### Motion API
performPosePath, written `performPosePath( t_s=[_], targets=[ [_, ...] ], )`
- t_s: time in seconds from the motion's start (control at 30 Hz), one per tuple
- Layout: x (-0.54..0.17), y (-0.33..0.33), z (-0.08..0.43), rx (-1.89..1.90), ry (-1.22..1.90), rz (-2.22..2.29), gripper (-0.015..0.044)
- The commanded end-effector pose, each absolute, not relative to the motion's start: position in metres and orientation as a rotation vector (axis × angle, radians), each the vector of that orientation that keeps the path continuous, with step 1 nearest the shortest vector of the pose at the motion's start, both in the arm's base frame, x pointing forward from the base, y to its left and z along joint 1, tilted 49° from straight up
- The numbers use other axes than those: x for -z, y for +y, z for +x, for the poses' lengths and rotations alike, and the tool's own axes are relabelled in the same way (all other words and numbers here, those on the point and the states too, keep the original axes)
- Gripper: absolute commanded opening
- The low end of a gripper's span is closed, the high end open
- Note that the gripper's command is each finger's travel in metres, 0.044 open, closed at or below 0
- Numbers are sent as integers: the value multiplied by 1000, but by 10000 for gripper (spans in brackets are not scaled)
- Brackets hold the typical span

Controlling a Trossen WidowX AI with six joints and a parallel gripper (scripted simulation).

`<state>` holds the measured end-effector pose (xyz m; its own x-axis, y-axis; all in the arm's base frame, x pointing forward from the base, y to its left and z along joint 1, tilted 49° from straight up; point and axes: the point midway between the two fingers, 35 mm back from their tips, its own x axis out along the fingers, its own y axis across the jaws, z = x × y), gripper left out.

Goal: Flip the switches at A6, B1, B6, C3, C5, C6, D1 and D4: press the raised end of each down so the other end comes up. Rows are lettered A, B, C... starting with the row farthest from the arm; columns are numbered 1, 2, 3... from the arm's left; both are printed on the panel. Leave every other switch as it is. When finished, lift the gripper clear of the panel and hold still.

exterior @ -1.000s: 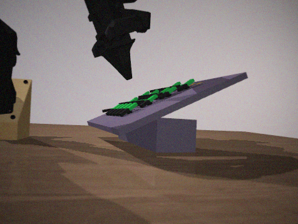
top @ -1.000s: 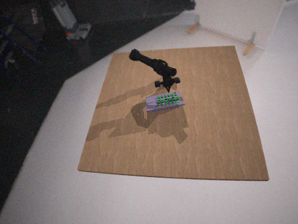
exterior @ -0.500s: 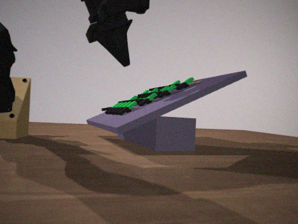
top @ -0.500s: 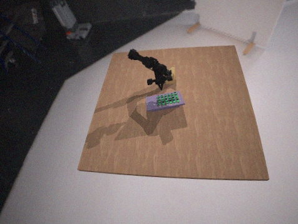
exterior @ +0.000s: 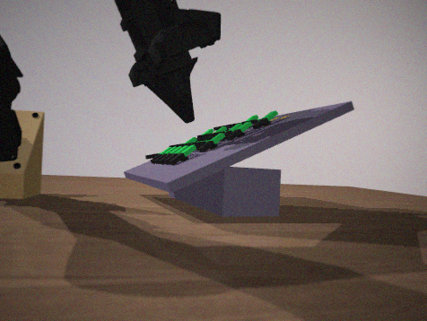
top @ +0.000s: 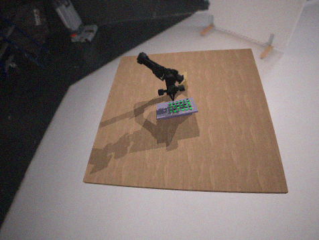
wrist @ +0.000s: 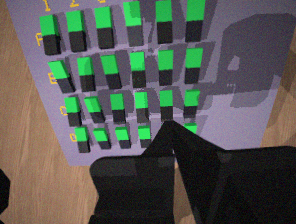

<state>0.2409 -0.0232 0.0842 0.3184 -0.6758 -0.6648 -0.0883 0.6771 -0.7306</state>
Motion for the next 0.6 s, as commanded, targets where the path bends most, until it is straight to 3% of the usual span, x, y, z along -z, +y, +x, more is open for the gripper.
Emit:
performPosePath(
  t_s=[0.0,0.57],
  targets=[
    [-78,-32,241,447,1205,-772,0],
    [-69,-42,246,447,1205,-772,0]
  ],
)
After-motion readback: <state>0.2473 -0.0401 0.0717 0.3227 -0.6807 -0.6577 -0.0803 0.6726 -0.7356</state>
